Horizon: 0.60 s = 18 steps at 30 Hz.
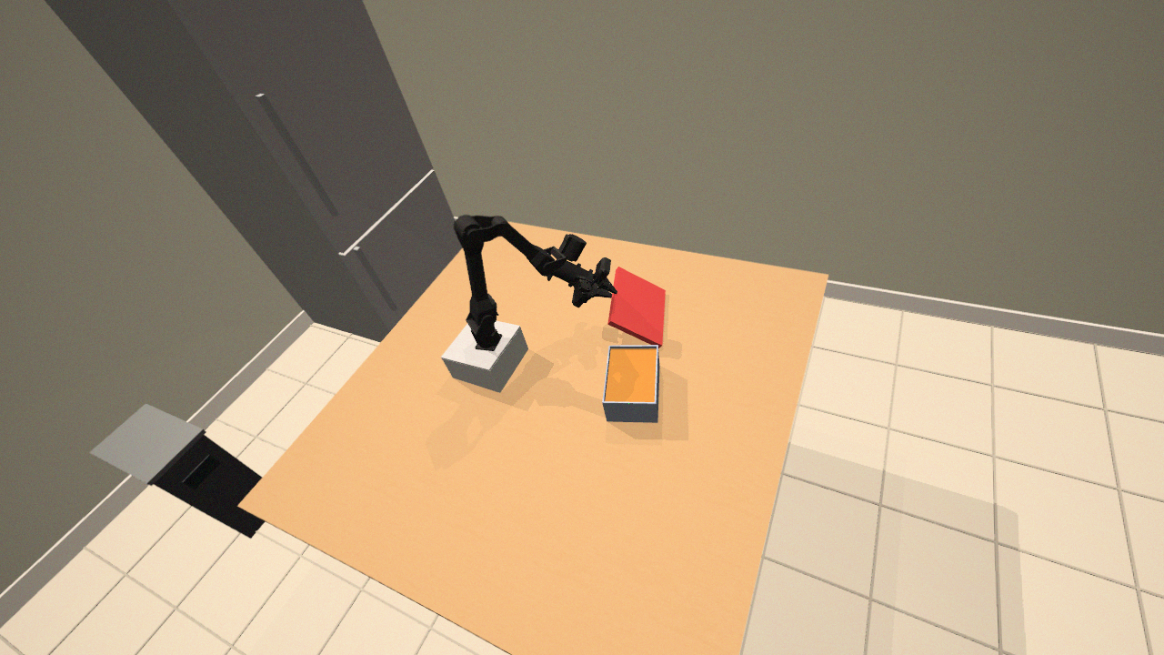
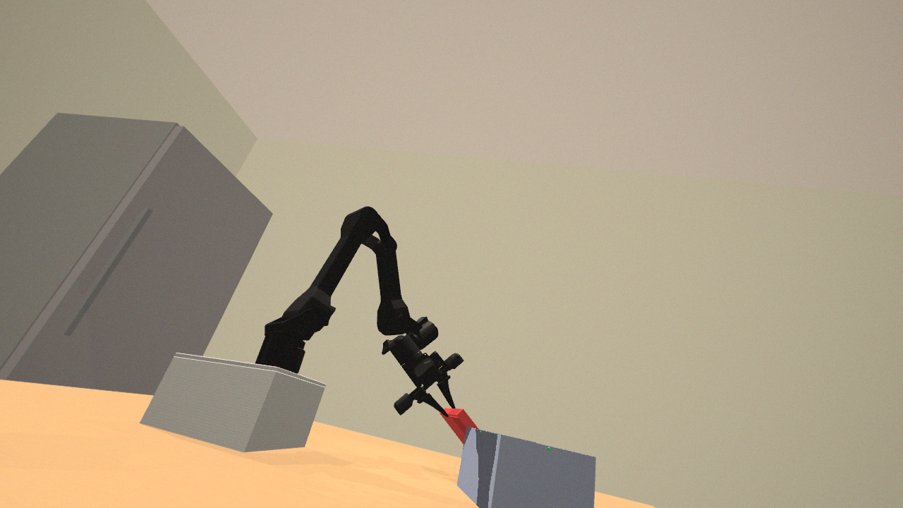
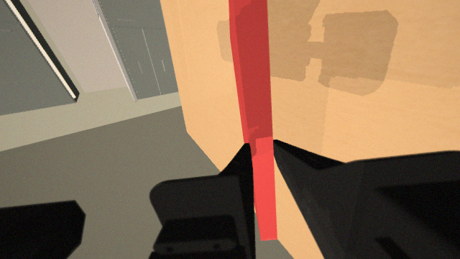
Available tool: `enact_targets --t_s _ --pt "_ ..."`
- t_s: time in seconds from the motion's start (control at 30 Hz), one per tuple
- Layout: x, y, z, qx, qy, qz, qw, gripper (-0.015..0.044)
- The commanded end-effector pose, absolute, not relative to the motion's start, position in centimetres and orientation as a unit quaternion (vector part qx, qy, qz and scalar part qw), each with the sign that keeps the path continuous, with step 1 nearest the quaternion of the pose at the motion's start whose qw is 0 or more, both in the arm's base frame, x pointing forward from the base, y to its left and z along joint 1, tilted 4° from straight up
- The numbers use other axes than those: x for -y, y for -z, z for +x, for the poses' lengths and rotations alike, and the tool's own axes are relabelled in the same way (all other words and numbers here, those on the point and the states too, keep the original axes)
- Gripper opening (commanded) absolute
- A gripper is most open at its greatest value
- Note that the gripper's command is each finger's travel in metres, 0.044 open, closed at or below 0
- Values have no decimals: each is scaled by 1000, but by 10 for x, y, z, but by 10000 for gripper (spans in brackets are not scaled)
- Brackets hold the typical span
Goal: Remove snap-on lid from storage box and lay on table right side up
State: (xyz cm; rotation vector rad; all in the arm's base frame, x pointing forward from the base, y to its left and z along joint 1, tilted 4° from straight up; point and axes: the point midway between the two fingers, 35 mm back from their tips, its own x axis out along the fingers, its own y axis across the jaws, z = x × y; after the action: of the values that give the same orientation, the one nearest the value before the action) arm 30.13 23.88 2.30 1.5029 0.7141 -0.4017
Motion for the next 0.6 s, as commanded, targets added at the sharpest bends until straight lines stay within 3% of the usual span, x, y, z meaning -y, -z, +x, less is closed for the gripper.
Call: enact_targets --t_s 0.0,0.57 --pt "-236 -11 298 -320 186 655 658 0" --pt "-236 3 297 -320 187 655 658 0"
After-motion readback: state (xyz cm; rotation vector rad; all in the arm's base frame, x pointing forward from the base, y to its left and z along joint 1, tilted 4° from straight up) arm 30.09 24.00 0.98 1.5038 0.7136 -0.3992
